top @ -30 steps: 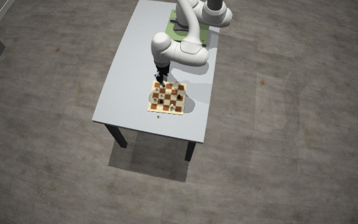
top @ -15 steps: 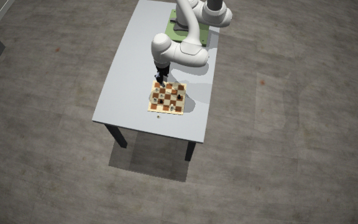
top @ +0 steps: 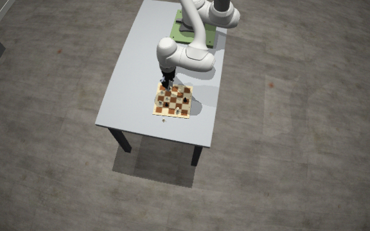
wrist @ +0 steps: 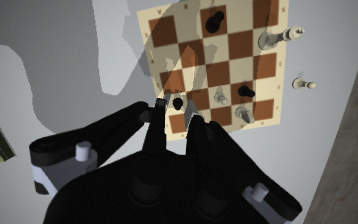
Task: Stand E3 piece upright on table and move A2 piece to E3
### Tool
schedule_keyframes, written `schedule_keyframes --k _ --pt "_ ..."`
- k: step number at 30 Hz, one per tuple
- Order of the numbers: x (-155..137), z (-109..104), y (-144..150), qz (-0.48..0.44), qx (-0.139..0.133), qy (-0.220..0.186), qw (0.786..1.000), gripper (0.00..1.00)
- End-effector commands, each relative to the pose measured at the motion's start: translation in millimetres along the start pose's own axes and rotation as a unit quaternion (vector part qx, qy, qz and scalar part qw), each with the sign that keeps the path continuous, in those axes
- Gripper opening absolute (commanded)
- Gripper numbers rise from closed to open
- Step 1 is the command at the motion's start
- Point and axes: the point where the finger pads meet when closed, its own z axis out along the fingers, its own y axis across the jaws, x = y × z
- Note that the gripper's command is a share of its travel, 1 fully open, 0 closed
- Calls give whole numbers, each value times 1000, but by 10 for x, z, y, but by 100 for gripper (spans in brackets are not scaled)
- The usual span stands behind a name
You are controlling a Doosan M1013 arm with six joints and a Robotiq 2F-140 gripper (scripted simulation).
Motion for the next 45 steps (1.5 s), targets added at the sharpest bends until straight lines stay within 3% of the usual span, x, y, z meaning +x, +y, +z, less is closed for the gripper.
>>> schedule_keyframes --k 1,40,41,45 --pt "0 16 0 0 0 0 1000 20" --pt "0 27 0 0 0 0 1000 20" --pt "0 27 0 0 0 0 1000 0" --pt "0 27 0 0 0 0 1000 0"
